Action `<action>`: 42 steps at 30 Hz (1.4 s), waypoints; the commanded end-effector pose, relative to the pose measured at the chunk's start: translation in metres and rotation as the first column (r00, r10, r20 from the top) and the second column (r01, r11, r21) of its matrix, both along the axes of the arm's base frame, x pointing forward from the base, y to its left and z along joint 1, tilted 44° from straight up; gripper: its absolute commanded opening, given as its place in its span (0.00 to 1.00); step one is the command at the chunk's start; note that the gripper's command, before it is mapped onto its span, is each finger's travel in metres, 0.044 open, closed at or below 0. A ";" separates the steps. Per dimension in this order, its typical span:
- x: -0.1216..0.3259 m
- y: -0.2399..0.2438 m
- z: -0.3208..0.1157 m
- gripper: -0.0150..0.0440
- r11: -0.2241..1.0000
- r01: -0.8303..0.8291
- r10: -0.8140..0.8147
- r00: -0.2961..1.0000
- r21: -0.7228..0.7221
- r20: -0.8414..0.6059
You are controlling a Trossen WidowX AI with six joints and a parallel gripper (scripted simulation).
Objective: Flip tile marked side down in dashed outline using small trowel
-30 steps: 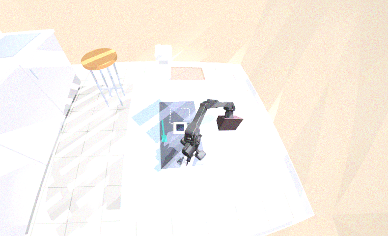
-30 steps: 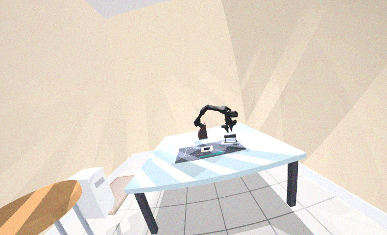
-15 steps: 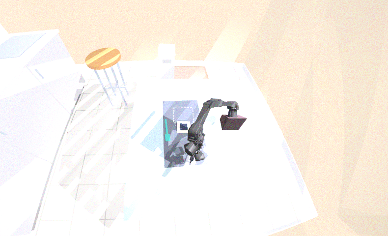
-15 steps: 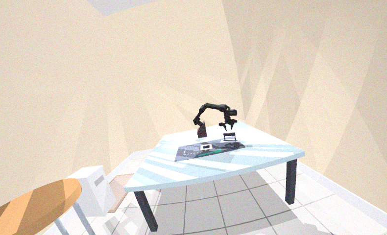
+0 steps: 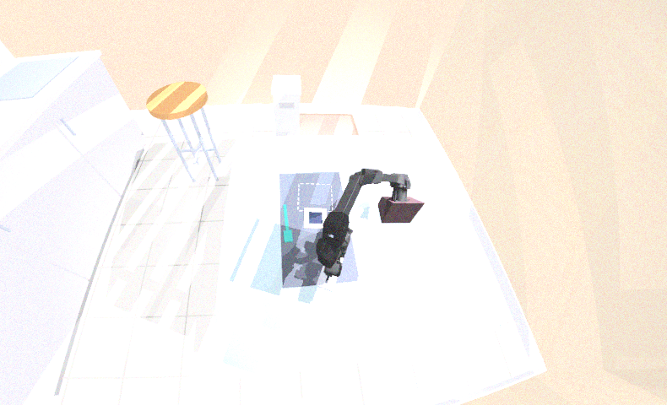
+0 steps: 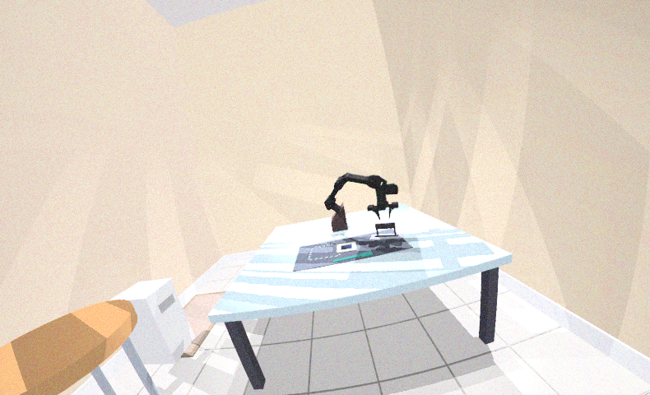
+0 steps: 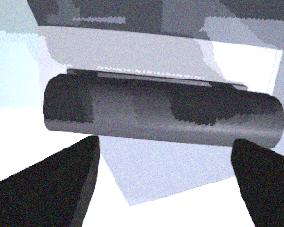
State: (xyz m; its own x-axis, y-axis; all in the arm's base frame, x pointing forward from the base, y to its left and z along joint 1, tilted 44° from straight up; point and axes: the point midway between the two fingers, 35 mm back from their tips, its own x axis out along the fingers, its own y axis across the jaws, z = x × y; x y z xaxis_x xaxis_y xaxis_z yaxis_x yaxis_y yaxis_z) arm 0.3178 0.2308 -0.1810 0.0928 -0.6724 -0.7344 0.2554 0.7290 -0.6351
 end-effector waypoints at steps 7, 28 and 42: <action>0.000 0.000 0.001 0.71 0.969 0.241 -0.249 0.943 0.062 0.219; 0.001 -0.001 0.001 0.71 0.714 0.612 -0.679 0.485 0.341 0.551; 0.001 -0.002 0.002 0.71 0.458 0.673 -0.798 0.023 0.581 0.602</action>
